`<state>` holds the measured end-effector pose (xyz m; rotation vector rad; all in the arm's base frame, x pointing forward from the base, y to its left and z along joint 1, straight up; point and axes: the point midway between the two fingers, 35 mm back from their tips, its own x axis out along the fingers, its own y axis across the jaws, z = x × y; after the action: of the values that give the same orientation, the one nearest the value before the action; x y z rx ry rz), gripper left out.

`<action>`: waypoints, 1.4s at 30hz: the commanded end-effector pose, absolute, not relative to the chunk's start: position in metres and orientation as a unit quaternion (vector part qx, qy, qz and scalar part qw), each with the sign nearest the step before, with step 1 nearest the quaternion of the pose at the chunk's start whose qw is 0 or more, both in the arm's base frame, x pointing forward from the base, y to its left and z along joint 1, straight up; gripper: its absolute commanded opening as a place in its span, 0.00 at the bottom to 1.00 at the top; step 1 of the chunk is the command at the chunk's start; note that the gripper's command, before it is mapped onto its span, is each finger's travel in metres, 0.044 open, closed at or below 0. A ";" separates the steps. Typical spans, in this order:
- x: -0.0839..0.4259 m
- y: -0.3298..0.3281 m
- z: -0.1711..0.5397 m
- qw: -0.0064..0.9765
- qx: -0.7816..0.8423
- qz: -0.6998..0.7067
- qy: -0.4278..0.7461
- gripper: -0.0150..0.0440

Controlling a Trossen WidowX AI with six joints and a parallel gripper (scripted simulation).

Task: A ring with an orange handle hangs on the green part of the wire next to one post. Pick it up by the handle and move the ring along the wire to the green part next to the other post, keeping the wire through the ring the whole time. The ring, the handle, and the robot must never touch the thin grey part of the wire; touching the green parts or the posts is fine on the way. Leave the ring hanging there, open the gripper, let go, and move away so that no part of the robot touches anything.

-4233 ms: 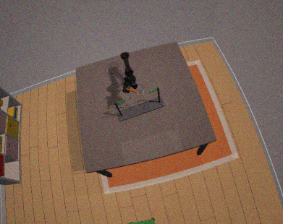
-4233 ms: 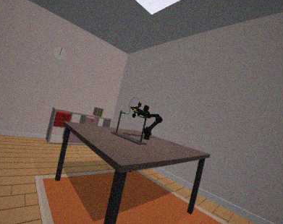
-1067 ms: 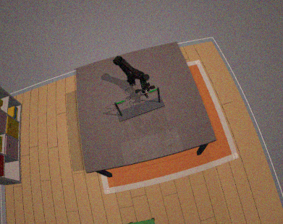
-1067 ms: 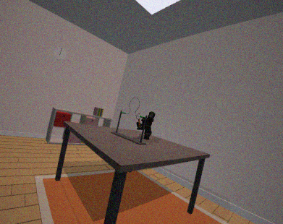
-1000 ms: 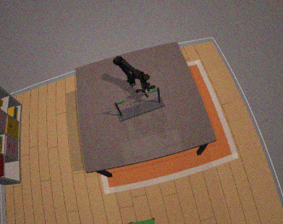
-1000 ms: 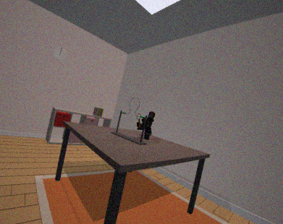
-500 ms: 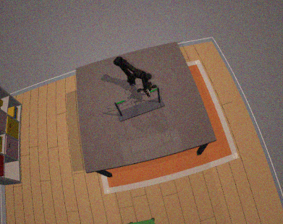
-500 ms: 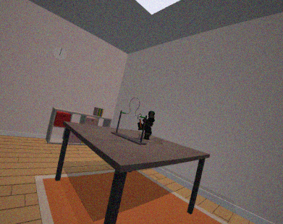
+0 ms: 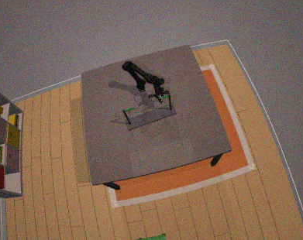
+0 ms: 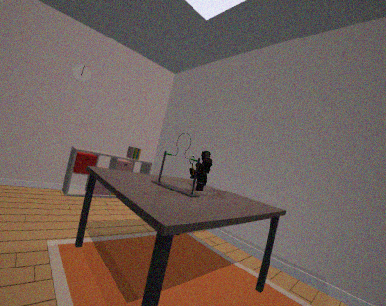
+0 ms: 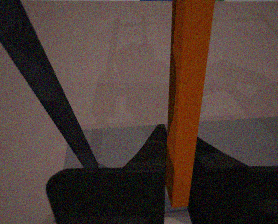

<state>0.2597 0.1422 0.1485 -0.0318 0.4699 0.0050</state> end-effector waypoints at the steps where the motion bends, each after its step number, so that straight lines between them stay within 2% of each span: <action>1: 0.260 0.147 0.149 0.972 -0.016 -0.001 0.233 0.00; 42: 0.260 0.149 0.127 0.973 -0.016 -0.001 0.232 0.00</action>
<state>0.2601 0.1498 0.1277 -0.0341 0.4691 0.0027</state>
